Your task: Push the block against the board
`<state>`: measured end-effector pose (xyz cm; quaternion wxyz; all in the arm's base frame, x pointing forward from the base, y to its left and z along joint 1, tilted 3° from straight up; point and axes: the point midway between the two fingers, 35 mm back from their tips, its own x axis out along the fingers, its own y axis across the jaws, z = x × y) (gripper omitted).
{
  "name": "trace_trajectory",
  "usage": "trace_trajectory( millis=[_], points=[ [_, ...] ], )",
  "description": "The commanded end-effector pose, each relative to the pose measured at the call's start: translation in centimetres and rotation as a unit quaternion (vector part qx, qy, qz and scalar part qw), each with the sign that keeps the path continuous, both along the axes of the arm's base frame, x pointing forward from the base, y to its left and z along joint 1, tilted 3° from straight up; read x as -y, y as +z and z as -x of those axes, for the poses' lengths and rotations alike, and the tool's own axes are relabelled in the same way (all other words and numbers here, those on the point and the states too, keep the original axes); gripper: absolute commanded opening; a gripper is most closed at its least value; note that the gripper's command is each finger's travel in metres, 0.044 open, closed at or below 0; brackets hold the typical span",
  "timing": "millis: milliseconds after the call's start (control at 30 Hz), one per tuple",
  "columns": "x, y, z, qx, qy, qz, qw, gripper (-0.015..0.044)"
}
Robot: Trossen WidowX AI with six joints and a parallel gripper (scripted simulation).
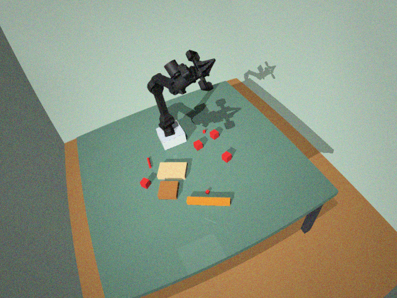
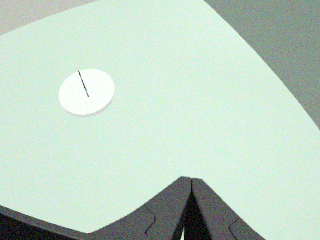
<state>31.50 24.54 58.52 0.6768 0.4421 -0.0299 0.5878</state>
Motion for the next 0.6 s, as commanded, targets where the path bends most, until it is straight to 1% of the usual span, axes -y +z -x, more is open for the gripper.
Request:
trace_trajectory(
  millis=[0, 300, 567],
  points=[
    [1.2, -1.6, -2.1, -0.037, -0.035, 0.005, 0.999, 0.0],
    [4.8, -7.2, -7.9, -0.147, -0.122, 0.03, 0.981, 0.0],
    [8.7, -13.1, -11.9, -0.248, -0.189, 0.05, 0.949, 0.0]
  ],
)
